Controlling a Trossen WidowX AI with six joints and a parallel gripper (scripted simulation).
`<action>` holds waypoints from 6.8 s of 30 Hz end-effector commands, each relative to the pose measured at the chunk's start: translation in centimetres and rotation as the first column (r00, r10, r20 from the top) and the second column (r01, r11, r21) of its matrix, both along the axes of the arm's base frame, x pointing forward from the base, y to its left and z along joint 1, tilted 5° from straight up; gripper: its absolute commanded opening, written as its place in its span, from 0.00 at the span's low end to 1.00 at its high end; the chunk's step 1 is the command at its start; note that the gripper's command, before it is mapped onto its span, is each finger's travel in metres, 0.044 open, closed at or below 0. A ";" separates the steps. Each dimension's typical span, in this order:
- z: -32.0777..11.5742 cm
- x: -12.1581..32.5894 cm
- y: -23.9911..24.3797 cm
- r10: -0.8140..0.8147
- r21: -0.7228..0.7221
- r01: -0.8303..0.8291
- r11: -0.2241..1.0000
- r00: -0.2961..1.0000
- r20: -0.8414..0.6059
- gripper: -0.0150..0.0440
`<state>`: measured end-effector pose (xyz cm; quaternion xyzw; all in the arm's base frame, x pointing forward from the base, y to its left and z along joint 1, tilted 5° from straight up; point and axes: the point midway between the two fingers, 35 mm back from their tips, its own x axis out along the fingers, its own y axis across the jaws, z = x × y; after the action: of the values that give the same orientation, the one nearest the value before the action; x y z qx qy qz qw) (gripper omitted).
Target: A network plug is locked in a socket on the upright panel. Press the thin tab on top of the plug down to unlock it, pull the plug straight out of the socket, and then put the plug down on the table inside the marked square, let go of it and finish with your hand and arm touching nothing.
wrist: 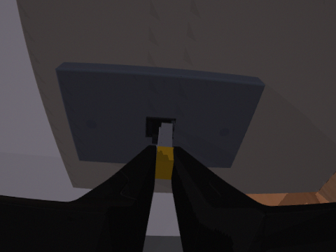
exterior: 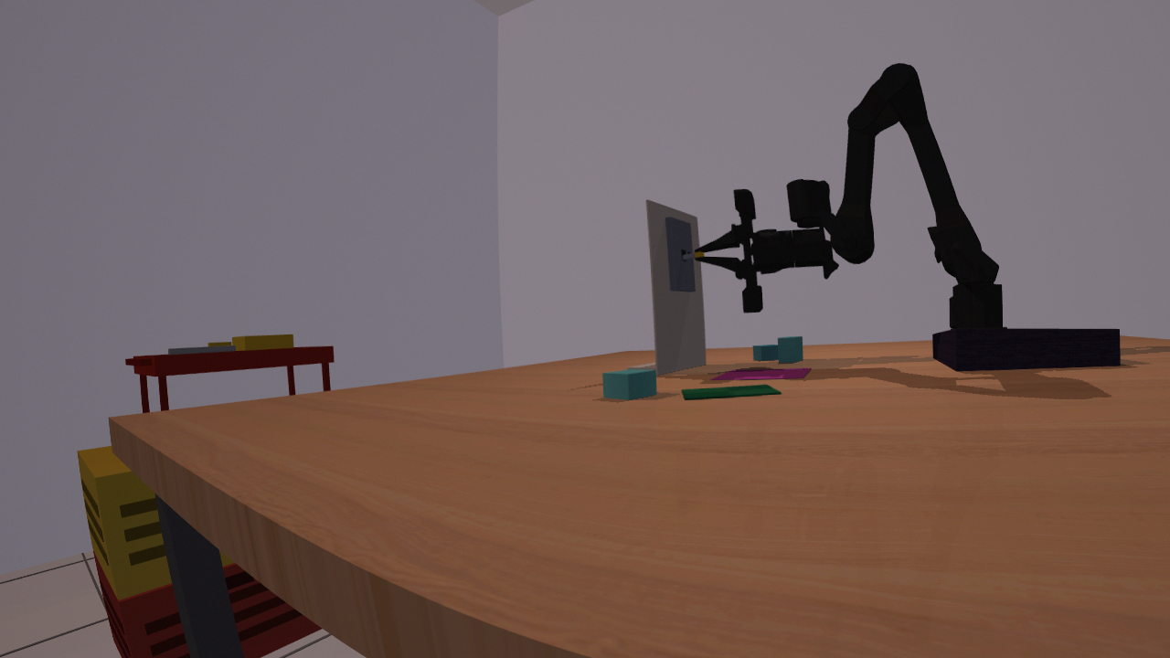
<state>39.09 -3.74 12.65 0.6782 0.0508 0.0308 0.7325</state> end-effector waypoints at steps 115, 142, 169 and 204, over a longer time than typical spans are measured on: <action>4.8 -6.2 1.1 -0.002 0.005 0.002 1.000 1.000 -0.006 0.25; 0.8 -5.7 3.8 0.001 0.057 0.019 0.998 0.945 -0.326 0.25; -7.0 -9.5 8.1 -0.082 -0.103 -0.001 0.995 0.601 -0.795 0.25; -11.4 -9.7 8.0 -0.089 -0.116 -0.010 0.993 0.577 -0.812 0.25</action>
<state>29.68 4.31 1.99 0.5797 0.3633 -0.3021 0.6638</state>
